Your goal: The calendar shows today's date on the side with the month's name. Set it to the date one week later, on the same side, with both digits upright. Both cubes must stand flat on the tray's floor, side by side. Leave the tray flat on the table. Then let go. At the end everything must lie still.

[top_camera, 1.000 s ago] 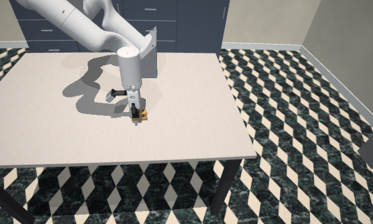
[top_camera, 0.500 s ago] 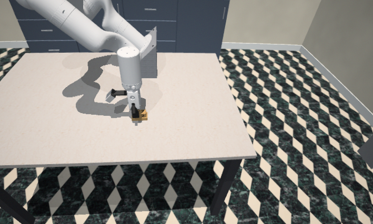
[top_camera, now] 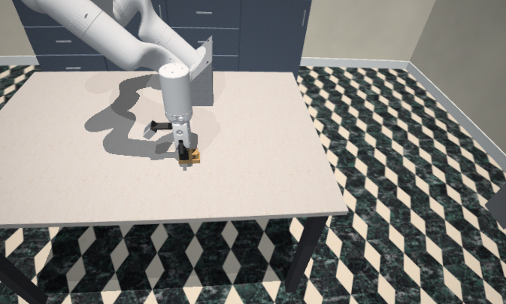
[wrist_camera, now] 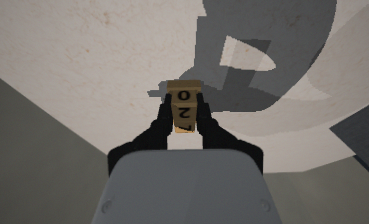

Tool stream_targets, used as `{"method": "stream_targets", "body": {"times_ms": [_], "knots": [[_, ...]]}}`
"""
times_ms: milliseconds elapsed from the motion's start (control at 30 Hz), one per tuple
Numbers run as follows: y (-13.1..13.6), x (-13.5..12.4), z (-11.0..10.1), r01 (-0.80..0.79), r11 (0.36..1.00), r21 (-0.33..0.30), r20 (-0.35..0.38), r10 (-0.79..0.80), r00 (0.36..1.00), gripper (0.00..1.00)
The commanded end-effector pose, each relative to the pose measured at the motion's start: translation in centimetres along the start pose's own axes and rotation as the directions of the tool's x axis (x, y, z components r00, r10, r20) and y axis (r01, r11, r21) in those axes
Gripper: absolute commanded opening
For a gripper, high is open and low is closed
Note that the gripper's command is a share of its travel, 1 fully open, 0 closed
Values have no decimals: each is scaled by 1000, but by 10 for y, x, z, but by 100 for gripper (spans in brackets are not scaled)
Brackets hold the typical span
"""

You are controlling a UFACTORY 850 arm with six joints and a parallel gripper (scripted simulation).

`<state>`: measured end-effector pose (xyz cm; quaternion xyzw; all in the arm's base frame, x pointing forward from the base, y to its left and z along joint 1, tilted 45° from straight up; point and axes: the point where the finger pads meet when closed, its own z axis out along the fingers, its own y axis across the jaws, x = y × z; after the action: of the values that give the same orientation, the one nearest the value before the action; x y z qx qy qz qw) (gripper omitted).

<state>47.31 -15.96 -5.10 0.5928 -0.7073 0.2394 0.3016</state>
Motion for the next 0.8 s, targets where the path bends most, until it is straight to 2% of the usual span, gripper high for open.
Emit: {"method": "stream_targets", "body": {"times_ms": [0, 600, 633, 700, 733, 767], "knots": [[-1, 0, -1, 0, 1000, 1, 0, 0, 1000, 27], [-1, 0, -1, 0, 1000, 1, 0, 0, 1000, 27], [-1, 0, -1, 0, 1000, 1, 0, 0, 1000, 31], [-1, 0, -1, 0, 1000, 1, 0, 0, 1000, 31], [-1, 0, -1, 0, 1000, 1, 0, 0, 1000, 35], [-1, 0, -1, 0, 1000, 1, 0, 0, 1000, 35]]}}
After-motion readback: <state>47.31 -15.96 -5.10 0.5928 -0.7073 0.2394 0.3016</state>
